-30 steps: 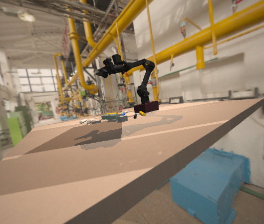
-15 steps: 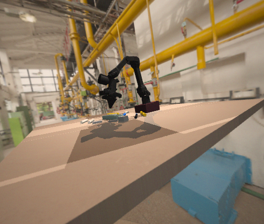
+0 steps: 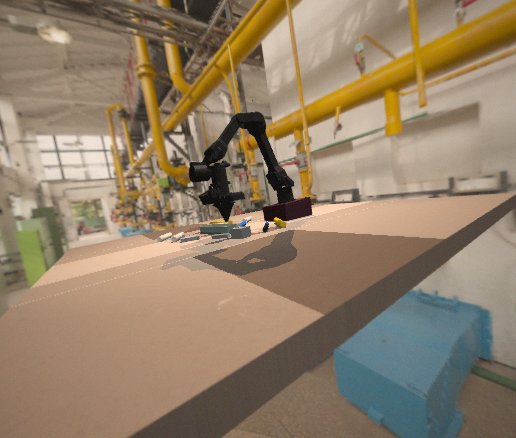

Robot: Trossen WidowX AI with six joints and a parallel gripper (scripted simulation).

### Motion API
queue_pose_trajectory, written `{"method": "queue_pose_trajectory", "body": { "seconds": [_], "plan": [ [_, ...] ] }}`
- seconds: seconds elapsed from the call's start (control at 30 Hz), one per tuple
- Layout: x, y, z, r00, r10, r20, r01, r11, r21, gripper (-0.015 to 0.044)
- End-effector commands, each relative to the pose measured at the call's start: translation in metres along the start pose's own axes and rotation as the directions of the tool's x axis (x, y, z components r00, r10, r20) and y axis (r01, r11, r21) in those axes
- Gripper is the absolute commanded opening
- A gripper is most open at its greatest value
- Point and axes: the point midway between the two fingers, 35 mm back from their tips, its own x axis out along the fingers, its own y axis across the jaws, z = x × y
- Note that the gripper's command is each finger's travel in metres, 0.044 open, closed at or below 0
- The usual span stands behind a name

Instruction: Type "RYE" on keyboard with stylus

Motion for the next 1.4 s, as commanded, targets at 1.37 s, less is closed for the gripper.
{"method": "queue_pose_trajectory", "body": {
  "seconds": [1.37],
  "plan": [
    [-0.001, -0.088, -0.03, 1.0, -0.012, 0.001, 0.012, 1.0, 0.013, 0.0]
  ]
}}
